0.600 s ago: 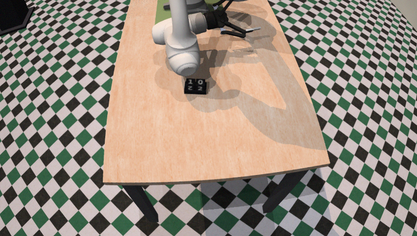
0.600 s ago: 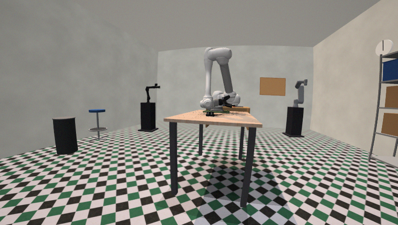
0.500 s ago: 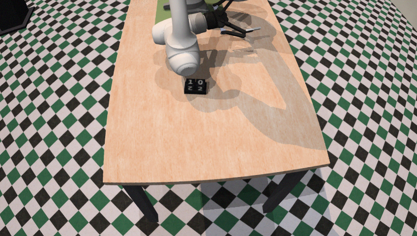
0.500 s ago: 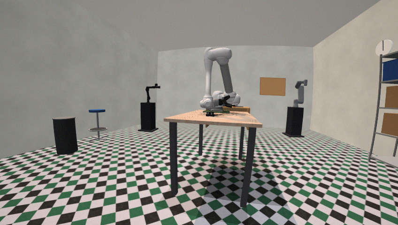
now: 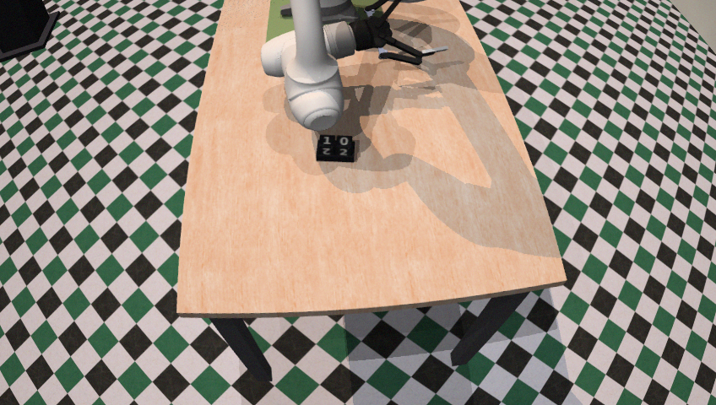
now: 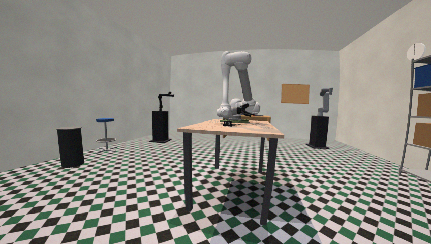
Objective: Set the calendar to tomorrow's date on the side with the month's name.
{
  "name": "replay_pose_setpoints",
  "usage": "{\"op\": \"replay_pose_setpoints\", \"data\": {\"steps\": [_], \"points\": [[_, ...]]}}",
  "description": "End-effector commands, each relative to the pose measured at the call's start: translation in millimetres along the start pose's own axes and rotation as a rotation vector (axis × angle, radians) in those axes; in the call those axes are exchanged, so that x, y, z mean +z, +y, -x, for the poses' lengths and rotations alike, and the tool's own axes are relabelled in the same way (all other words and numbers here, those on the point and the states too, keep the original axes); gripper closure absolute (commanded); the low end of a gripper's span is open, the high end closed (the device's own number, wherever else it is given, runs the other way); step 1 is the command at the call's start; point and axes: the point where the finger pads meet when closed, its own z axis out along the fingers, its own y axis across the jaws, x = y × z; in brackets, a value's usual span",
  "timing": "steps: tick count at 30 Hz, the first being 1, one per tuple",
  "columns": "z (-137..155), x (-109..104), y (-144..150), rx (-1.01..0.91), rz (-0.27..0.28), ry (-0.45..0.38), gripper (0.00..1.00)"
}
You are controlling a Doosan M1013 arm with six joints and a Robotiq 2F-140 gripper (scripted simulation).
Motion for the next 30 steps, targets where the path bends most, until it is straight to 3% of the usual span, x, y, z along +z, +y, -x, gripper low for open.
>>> {"op": "replay_pose_setpoints", "data": {"steps": [1,3,6,14,16,18,21,30], "points": [[-1,-1,0,-0.005,-0.002,-0.006,0.0],[-4,-7,4,-0.037,-0.015,-0.046,0.0],[-18,-29,13,-0.14,-0.054,-0.185,0.0],[-43,-74,34,-0.345,-0.135,-0.456,0.0],[-43,-74,34,-0.345,-0.135,-0.456,0.0],[-54,-93,43,-0.436,-0.171,-0.576,0.0],[-63,-107,49,-0.499,-0.197,-0.66,0.0],[-95,-166,77,-0.769,-0.303,-1.014,0.0]]}}
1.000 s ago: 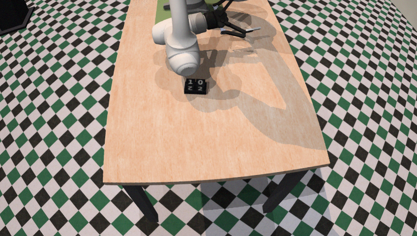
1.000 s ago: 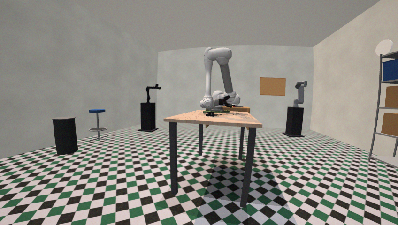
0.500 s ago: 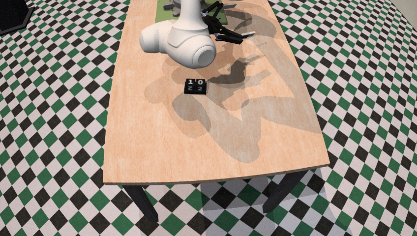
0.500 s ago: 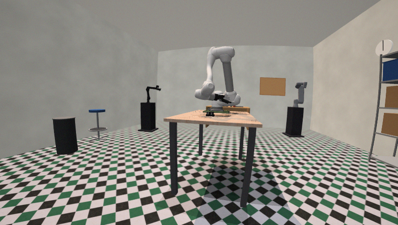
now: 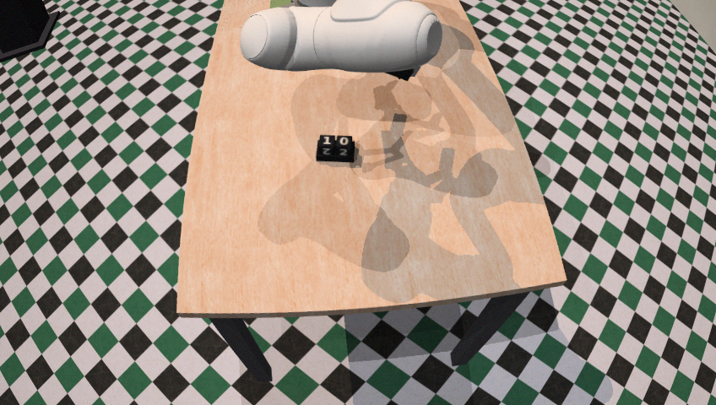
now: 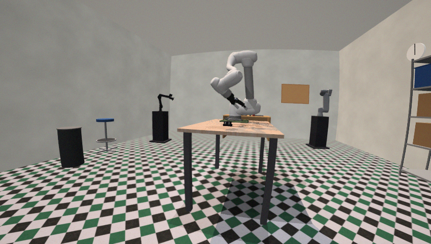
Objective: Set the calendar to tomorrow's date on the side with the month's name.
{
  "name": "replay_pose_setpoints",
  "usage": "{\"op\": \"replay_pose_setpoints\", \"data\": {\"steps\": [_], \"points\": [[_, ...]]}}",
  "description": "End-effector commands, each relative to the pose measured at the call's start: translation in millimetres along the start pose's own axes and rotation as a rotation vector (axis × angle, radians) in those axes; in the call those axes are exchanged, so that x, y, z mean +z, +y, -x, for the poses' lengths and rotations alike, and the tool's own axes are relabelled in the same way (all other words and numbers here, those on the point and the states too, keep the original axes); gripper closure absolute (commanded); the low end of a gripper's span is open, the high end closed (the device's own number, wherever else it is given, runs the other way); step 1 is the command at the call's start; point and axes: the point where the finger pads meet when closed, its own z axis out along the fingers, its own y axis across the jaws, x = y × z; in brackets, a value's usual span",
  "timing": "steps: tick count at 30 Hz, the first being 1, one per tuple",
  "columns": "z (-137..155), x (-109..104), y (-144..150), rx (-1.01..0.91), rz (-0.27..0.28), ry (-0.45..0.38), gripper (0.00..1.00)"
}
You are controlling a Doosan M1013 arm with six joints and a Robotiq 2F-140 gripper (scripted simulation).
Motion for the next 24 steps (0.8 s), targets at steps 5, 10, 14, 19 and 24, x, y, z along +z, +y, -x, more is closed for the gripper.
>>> {"op": "replay_pose_setpoints", "data": {"steps": [5,10,14,19,24], "points": [[31,-41,3,-0.198,-0.078,-0.258,0.0],[53,-72,6,-0.338,-0.133,-0.443,0.0],[70,-98,9,-0.452,-0.179,-0.593,0.0],[86,-121,11,-0.558,-0.221,-0.732,0.0],[104,-148,14,-0.678,-0.268,-0.89,0.0]]}}
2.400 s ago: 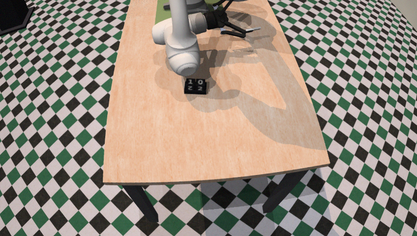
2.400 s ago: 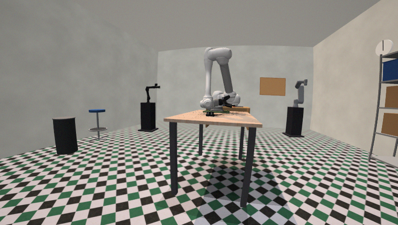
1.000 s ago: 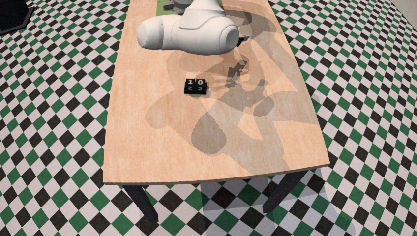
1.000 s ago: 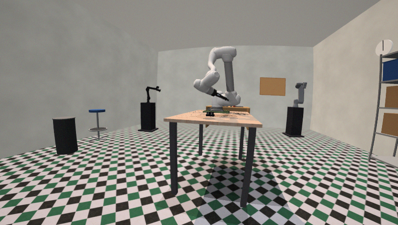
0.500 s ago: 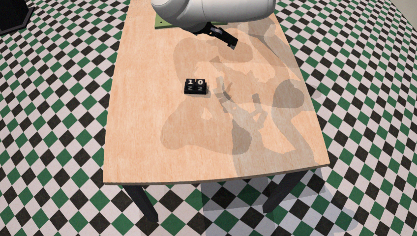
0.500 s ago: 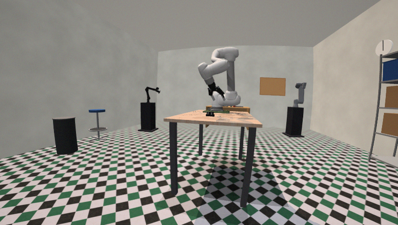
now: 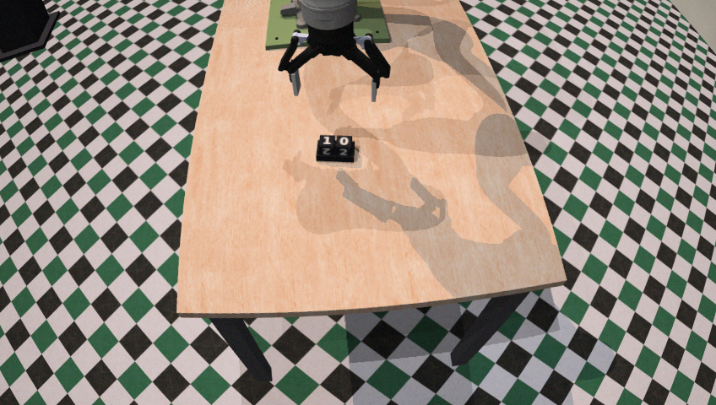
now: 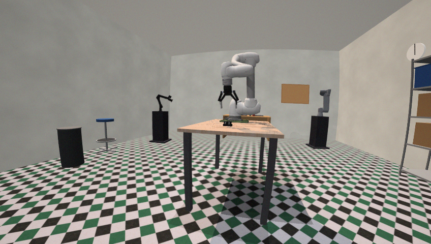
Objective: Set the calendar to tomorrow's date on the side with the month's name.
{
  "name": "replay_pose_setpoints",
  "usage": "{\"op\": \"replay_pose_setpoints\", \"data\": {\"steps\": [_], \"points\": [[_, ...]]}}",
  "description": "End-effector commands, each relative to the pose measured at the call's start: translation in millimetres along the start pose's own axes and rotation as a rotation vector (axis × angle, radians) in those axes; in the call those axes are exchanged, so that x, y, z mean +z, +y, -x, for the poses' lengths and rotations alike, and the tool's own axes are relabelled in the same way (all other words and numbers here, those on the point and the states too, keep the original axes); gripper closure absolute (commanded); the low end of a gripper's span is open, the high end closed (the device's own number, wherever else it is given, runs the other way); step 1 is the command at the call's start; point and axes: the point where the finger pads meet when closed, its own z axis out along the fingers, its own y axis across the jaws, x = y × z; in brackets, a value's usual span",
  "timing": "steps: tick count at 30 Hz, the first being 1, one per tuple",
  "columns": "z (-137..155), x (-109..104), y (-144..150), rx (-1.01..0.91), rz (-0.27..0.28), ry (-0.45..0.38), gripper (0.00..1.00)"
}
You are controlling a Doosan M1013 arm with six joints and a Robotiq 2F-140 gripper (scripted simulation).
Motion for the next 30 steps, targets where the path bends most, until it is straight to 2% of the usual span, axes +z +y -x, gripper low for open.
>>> {"op": "replay_pose_setpoints", "data": {"steps": [1,3,20,28,30], "points": [[16.6,-0.6,-11.3,-0.075,-0.027,-0.106,0.0],[19.9,-1.4,-13.2,-0.09,-0.033,-0.126,0.0],[20.1,-1.1,-13.3,-0.074,-0.032,-0.127,0.0],[21.2,5.9,-13.7,0.258,-0.01,-0.131,0.0],[21.2,5.9,-13.7,0.258,-0.01,-0.131,0.0]]}}
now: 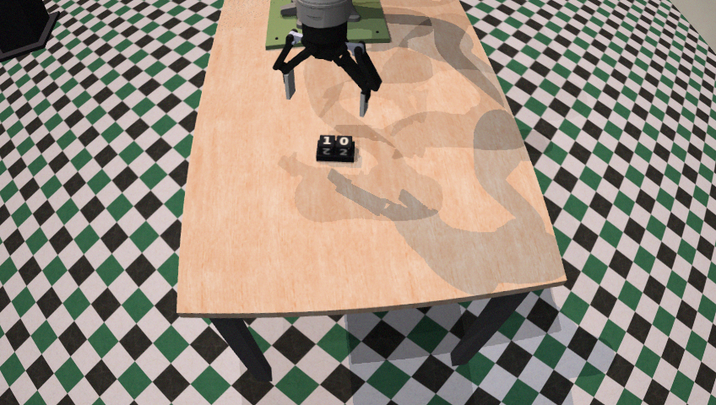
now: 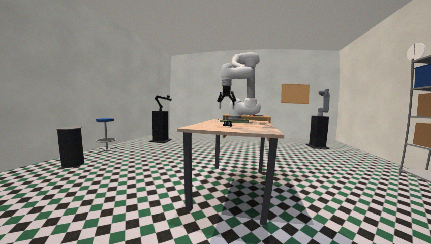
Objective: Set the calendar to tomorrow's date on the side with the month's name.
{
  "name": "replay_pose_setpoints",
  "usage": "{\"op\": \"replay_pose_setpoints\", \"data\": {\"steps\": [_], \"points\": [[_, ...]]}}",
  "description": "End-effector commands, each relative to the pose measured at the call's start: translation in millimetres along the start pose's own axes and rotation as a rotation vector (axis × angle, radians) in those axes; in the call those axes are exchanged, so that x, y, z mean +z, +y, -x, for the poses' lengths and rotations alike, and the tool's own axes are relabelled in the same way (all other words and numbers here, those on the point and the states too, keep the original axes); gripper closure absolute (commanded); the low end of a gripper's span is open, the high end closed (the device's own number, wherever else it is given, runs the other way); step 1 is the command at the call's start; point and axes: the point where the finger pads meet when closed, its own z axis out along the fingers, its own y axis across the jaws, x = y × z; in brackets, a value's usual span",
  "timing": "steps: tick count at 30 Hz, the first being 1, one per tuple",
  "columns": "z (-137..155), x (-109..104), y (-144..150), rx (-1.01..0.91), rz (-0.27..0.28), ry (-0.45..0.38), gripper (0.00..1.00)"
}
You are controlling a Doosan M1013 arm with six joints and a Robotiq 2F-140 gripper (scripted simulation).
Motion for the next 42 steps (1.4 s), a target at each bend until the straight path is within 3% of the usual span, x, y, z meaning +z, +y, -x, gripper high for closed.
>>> {"op": "replay_pose_setpoints", "data": {"steps": [1,26,31,36,37,42], "points": [[0,2,0,0.094,-0.009,-0.004,0.0],[0,23,-1,1.115,-0.004,-0.008,0.0],[0,26,-1,1.263,-0.004,-0.008,0.0],[0,27,-1,1.28,-0.003,-0.008,0.0],[0,27,-1,1.28,-0.003,-0.008,0.71],[0,27,-1,1.28,-0.003,-0.008,0.71]]}}
